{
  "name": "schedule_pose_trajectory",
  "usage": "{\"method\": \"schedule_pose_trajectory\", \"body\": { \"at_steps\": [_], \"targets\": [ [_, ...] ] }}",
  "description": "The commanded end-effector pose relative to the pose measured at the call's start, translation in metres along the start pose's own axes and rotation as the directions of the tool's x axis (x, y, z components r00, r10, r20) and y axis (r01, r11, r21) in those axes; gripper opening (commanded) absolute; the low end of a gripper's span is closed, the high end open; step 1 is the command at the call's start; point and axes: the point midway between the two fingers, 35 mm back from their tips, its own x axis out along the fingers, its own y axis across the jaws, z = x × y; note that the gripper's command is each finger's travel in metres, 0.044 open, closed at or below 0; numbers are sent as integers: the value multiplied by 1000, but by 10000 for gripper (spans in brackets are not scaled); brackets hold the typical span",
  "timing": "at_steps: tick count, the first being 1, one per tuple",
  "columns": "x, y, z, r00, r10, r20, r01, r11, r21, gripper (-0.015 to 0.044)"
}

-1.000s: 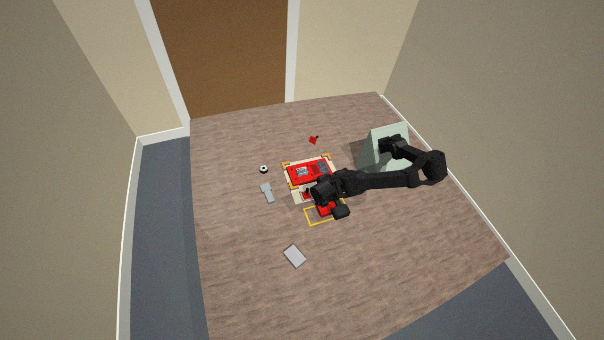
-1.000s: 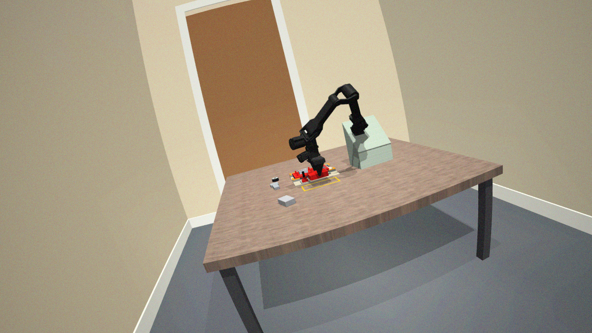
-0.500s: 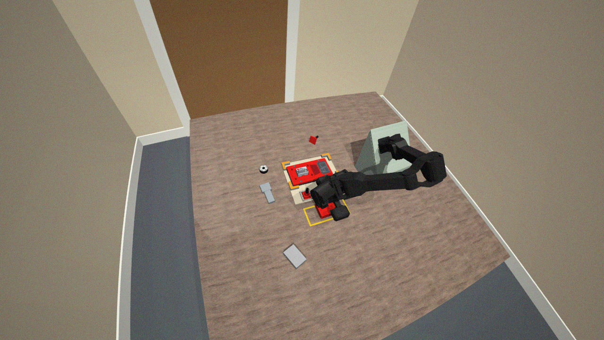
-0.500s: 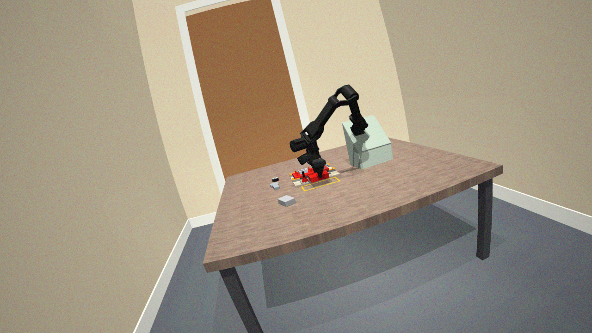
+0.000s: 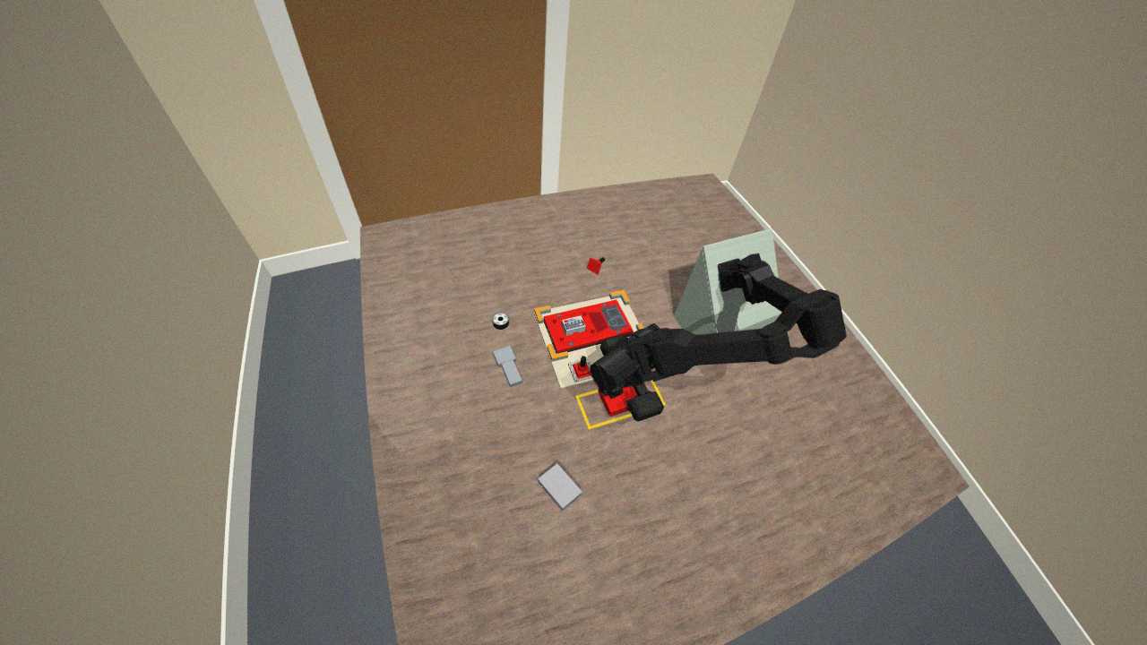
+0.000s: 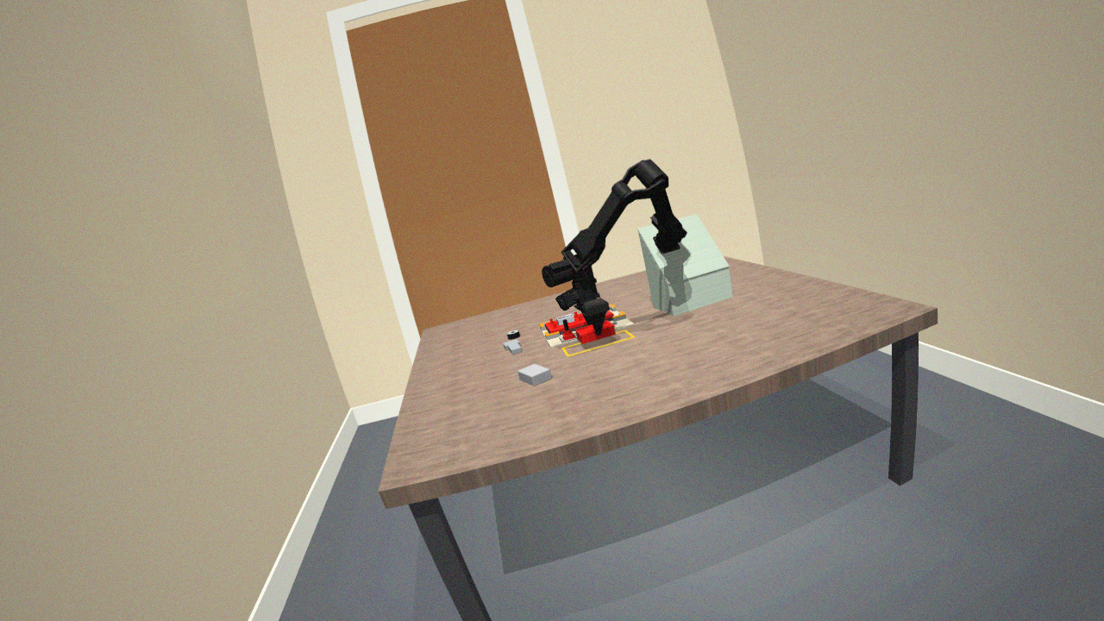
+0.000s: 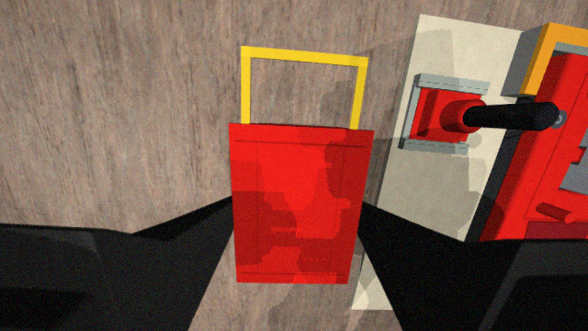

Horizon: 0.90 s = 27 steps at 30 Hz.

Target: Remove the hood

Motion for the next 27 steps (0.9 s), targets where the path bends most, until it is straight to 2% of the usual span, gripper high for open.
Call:
{"method": "schedule_pose_trajectory", "body": {
  "at_steps": [1, 27],
  "targets": [
    [2, -1, 0, 1000, -3, 1, 3, 1000, 6, 0],
    [15, -1, 0, 1000, -3, 0, 3, 1000, 6, 0]
  ]
}}
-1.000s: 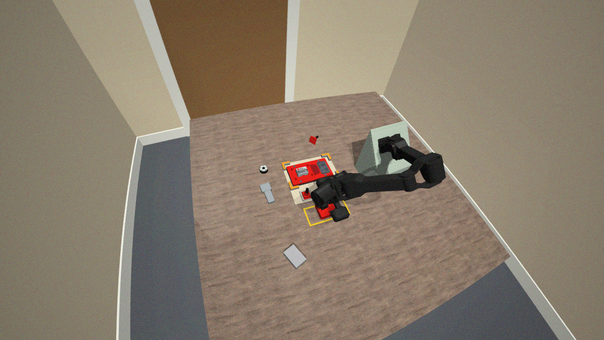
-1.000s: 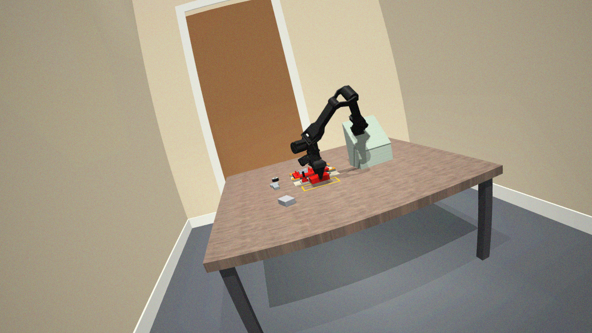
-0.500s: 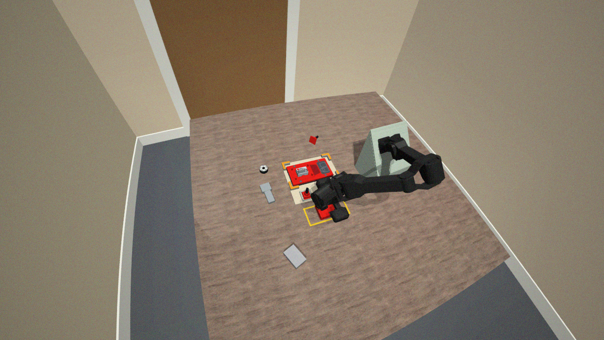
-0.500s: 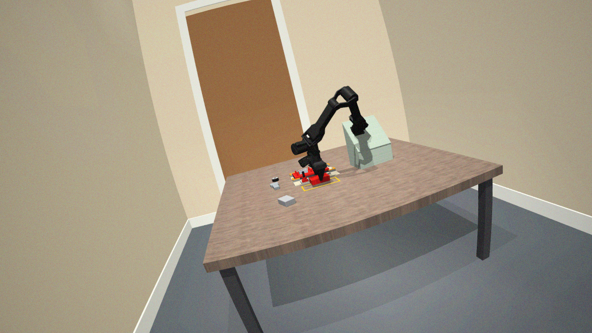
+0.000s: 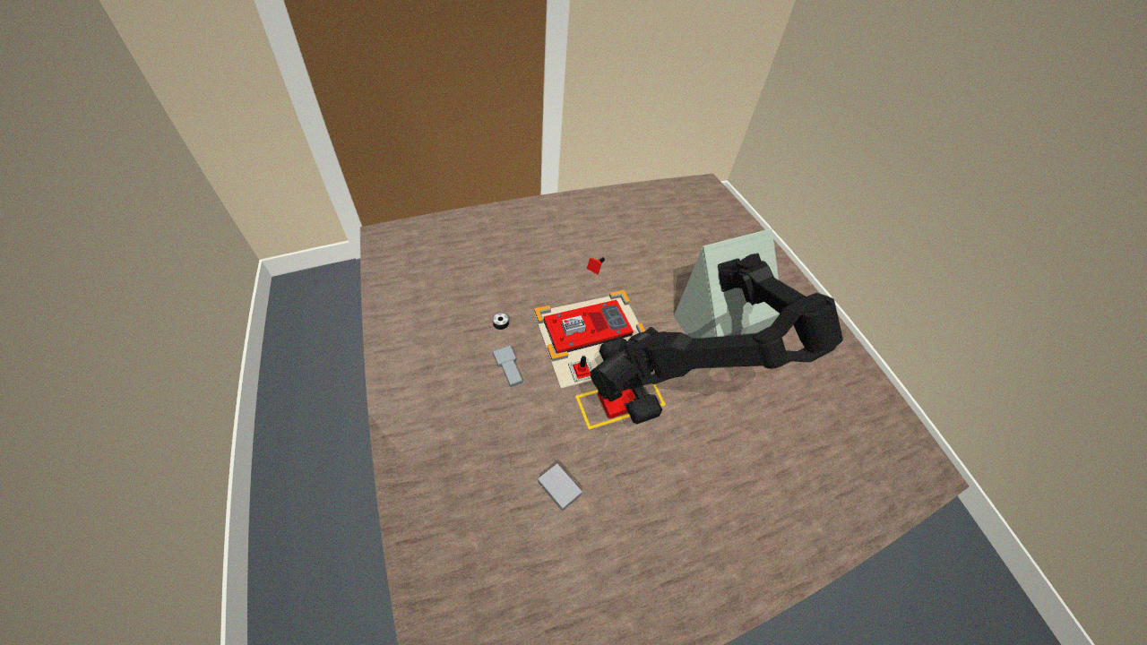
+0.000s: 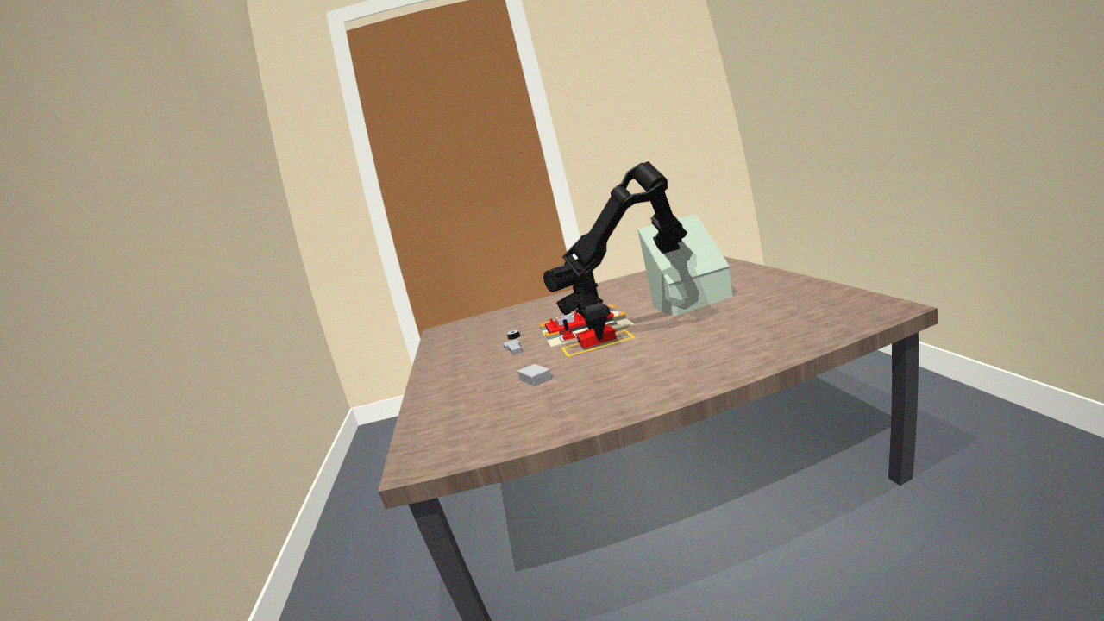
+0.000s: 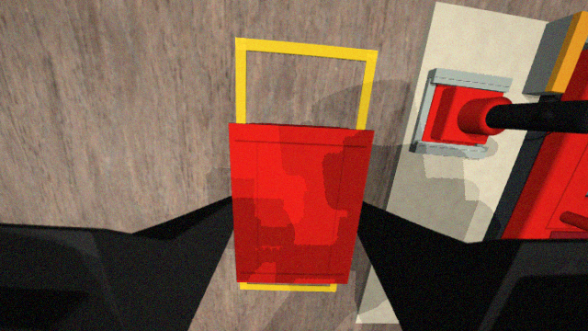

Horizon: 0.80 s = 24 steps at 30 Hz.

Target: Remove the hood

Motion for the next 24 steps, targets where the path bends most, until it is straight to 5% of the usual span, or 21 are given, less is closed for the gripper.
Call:
{"method": "schedule_pose_trajectory", "body": {
  "at_steps": [1, 12, 24],
  "targets": [
    [3, -1, 0, 1000, -3, 1, 3, 1000, 6, 0],
    [8, -1, 0, 1000, -3, 1, 3, 1000, 6, 0],
    [6, 0, 0, 1000, 0, 0, 0, 1000, 0, 315]
  ]
}}
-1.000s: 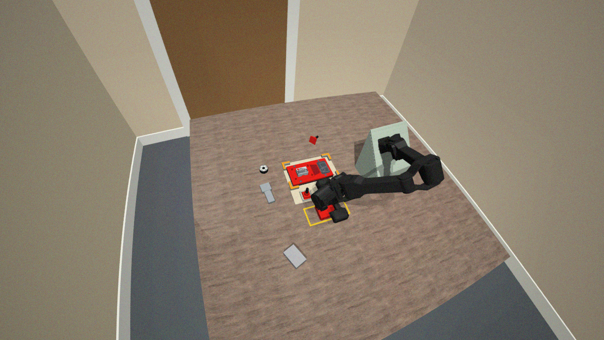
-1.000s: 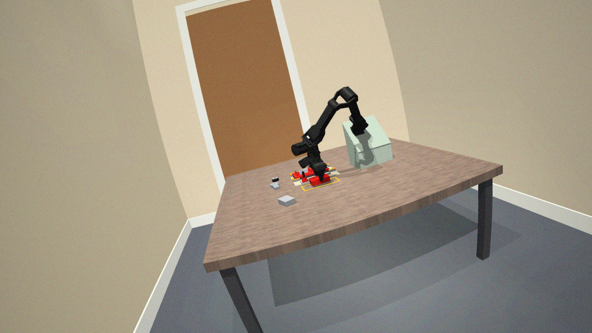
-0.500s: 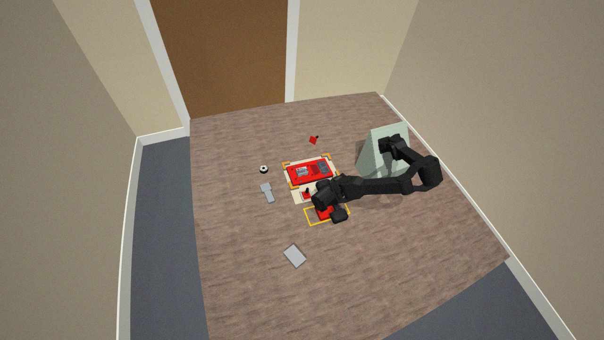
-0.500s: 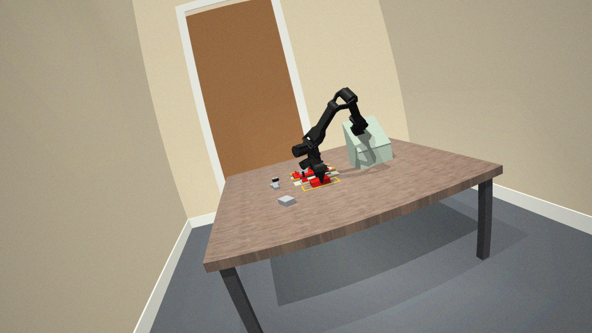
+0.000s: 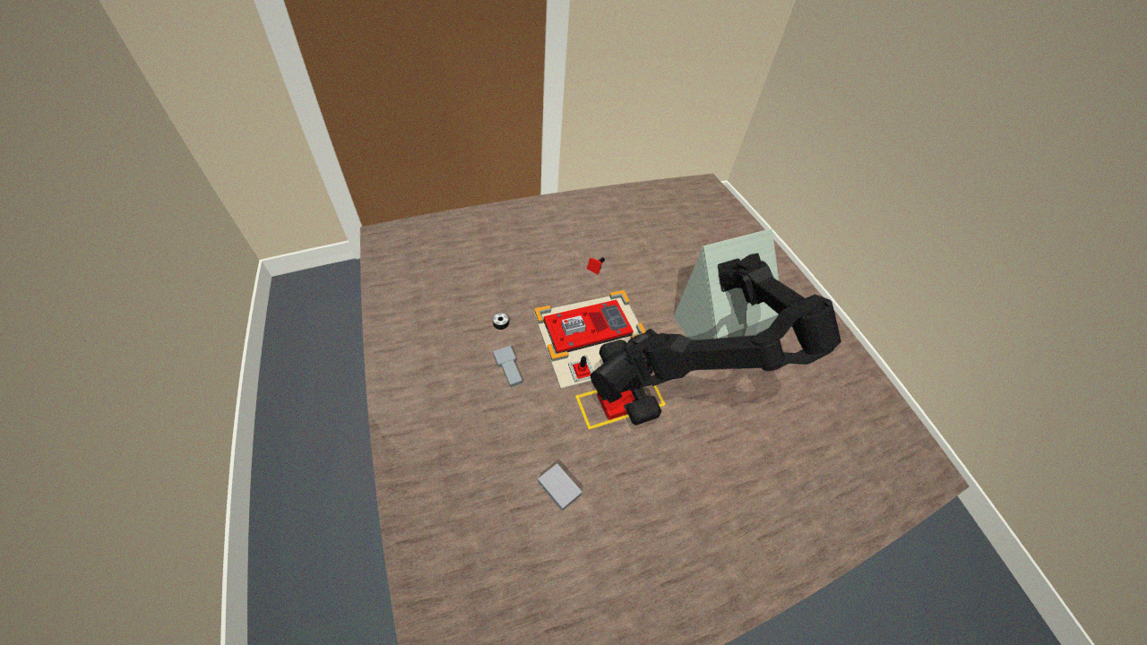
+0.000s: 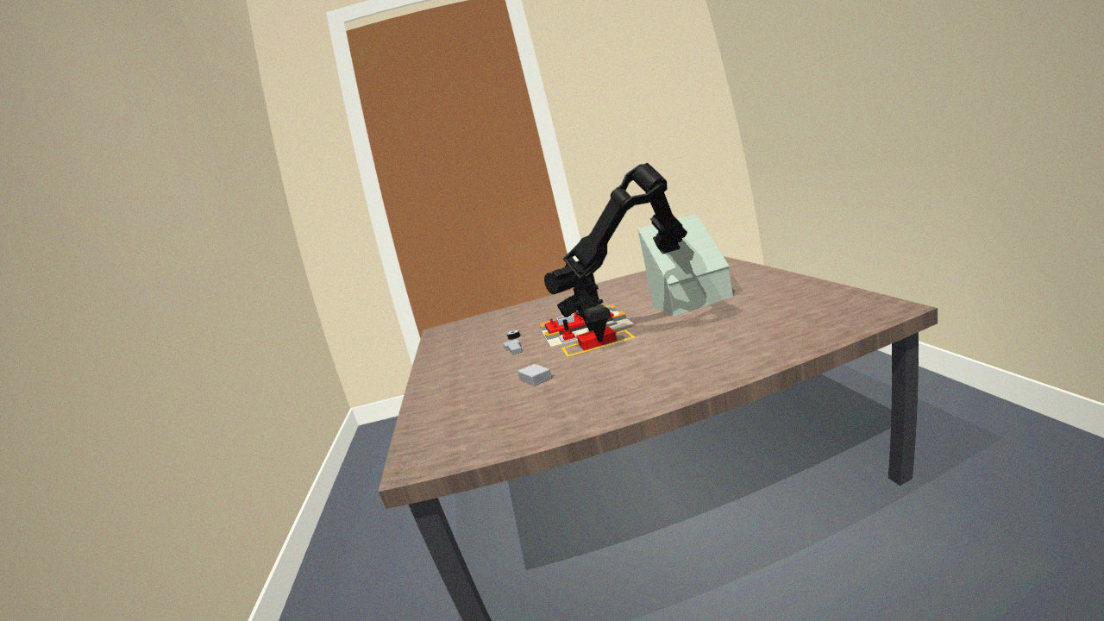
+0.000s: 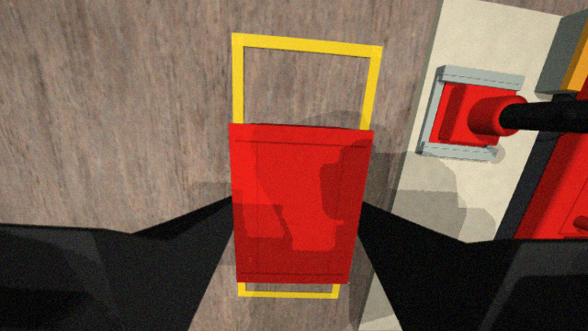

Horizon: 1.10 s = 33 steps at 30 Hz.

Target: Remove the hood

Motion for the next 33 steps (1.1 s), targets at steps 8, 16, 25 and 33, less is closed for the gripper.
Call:
{"method": "schedule_pose_trajectory", "body": {
  "at_steps": [8, 16, 25, 33],
  "targets": [
    [-12, 0, 1, 1000, -2, 0, 2, 1000, -1, 440],
    [-71, 0, 1, 1000, -3, 0, 3, 1000, -1, 440],
    [-71, 0, 1, 1000, -3, 0, 3, 1000, -1, 440],
    [-71, 0, 1, 1000, -3, 0, 3, 1000, -1, 440]
  ]
}}
